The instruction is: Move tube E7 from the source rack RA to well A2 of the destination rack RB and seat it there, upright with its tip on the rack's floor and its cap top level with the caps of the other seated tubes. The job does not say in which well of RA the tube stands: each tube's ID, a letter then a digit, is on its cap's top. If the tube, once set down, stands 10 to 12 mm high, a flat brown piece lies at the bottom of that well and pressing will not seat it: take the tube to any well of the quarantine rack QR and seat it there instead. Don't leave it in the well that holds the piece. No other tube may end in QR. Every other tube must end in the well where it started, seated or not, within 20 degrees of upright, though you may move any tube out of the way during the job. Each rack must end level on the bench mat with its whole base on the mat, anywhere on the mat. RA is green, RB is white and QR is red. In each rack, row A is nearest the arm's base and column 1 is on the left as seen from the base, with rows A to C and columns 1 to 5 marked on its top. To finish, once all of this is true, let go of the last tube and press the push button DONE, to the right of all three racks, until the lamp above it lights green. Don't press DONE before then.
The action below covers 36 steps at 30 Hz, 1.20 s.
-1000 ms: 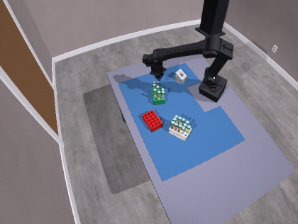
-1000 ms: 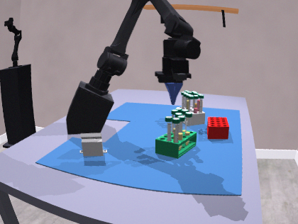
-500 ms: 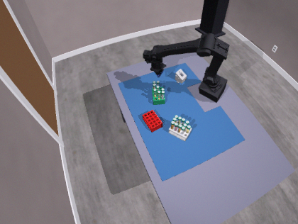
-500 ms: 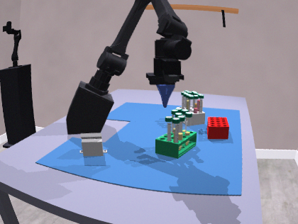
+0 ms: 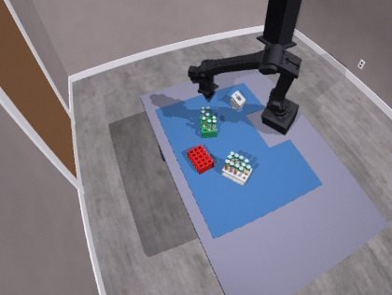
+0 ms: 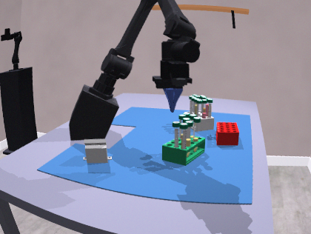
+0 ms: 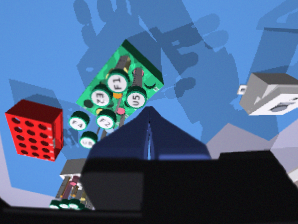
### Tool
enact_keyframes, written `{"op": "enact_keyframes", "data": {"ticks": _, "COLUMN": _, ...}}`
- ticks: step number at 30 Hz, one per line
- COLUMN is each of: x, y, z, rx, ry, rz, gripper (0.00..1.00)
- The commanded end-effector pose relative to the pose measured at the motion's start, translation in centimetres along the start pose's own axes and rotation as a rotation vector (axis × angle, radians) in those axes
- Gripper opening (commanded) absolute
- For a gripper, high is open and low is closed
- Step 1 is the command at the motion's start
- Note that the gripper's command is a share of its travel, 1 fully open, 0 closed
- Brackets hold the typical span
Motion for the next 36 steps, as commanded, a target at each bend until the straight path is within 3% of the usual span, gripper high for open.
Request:
{"op": "enact_keyframes", "data": {"ticks": 1, "x": 2.0, "y": -2.7, "z": 1.8, "rx": 0.027, "ry": -0.033, "rz": -0.066, "gripper": 0.0}}
{"op": "enact_keyframes", "data": {"ticks": 20, "x": 2.0, "y": -2.7, "z": 1.8, "rx": 0.027, "ry": -0.033, "rz": -0.066, "gripper": 0.0}}
{"op": "enact_keyframes", "data": {"ticks": 21, "x": 2.5, "y": -2.0, "z": 0.7, "rx": 0.02, "ry": -0.017, "rz": -0.051, "gripper": 0.0}}
{"op": "enact_keyframes", "data": {"ticks": 36, "x": 5.2, "y": -2.1, "z": -4.0, "rx": 0.017, "ry": -0.017, "rz": -0.053, "gripper": 0.0}}
Point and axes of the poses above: the point where the finger pads meet when closed, its own y axis out along the fingers, its own z axis across the jaws, x = y × z, the point moved 4 cm from there along -y, back along the fingers, and after that the axes turned 4 degrees about y, right-handed, at the moved point
